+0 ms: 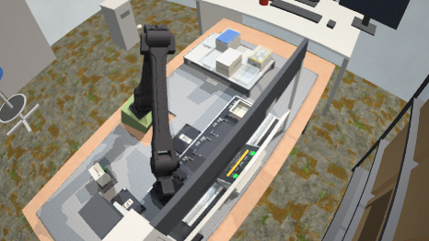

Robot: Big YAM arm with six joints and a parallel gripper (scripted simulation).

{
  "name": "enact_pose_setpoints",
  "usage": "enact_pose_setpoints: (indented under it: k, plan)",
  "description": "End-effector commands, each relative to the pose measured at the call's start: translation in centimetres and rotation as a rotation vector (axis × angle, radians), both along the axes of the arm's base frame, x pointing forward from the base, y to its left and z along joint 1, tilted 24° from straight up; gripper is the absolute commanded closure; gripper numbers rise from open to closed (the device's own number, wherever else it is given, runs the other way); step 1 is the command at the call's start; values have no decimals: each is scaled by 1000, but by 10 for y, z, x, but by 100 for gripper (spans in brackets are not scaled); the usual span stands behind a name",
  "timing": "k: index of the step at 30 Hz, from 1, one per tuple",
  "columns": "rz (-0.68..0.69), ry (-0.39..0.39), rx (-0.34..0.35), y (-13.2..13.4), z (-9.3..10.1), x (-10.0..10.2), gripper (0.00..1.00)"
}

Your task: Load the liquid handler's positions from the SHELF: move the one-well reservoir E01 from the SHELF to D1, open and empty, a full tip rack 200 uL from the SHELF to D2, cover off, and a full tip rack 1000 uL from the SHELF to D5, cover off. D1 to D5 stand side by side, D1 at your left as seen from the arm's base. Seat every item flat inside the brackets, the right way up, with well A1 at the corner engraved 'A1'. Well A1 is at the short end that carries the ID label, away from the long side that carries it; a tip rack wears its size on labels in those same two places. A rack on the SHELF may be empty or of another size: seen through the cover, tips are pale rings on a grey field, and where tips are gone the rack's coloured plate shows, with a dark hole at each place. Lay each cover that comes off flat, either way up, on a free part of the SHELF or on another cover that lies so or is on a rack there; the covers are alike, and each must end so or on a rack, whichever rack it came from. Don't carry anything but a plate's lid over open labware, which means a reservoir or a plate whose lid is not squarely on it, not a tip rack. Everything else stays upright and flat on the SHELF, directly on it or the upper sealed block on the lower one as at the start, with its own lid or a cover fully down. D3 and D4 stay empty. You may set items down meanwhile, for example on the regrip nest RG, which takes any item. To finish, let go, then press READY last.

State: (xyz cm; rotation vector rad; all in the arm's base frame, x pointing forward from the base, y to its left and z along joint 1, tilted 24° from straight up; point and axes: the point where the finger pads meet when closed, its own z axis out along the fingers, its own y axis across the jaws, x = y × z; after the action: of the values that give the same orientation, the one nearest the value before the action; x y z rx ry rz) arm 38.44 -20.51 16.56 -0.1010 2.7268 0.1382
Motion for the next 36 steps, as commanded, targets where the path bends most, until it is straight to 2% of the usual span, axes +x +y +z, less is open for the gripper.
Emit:
enact_pose_setpoints:
  k: [1,6,9,12,13,15,21,23,26,27,30,32,36]
  plan:
    - [-7,-65,-51,-16,41,6,0]
    - [1,-66,-49,-13,49,5,0]
    - [-6,-48,-36,-15,43,-2,0]
    - [-6,-51,-39,-14,47,-4,0]
    - [9,-55,-41,-10,50,2,0]
    - [-1,-68,-50,-15,60,-1,0]
    - [-1,-68,-51,-16,70,-6,0]
    - [-1,-57,-44,-17,67,-6,0]
    - [-6,-55,-43,-16,70,-14,0]
    - [-6,-67,-53,-19,79,-12,0]
    - [13,-54,-41,-13,73,-7,0]
    - [2,-66,-51,-16,83,-12,0]
    - [-6,-68,-53,-19,90,-17,0]
